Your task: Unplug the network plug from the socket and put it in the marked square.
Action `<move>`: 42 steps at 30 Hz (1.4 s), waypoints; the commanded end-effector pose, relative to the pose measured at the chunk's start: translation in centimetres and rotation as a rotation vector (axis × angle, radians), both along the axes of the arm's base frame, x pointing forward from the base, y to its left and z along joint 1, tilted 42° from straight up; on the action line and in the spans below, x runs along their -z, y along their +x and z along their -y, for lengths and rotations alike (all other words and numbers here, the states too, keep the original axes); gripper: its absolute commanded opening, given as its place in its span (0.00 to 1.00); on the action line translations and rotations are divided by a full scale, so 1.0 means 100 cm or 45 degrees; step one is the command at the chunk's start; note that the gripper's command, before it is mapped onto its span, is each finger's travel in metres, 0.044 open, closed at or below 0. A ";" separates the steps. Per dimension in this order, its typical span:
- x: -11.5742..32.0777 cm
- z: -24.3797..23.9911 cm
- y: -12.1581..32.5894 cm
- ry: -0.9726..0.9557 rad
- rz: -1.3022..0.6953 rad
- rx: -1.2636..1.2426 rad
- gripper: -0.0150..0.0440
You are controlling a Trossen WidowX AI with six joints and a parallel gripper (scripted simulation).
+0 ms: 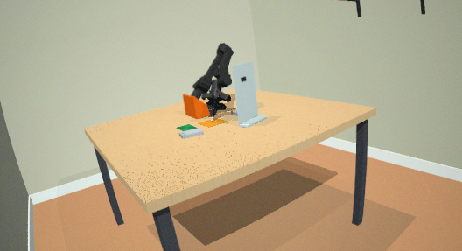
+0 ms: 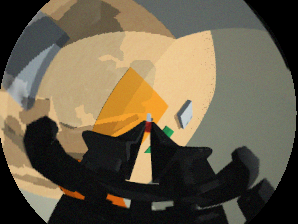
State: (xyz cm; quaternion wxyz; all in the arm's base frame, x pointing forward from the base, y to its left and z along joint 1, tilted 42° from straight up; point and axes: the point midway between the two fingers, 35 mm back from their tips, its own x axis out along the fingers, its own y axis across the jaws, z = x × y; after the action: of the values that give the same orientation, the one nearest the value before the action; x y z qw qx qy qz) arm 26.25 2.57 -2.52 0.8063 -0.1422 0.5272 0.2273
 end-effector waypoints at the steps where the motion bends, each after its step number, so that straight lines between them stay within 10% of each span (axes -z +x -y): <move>1: 0.007 -0.004 -0.004 -0.004 -0.013 0.006 0.25; 21: 0.009 -0.009 -0.003 0.002 -0.010 0.000 0.25; 27: 0.009 -0.009 -0.003 0.002 -0.010 0.000 0.52; 42: 0.001 -0.006 -0.005 0.000 -0.011 0.002 0.52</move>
State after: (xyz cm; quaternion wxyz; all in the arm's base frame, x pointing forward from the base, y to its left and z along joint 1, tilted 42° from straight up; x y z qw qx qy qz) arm 25.64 3.29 -3.09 0.8020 -0.1397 0.5347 0.2268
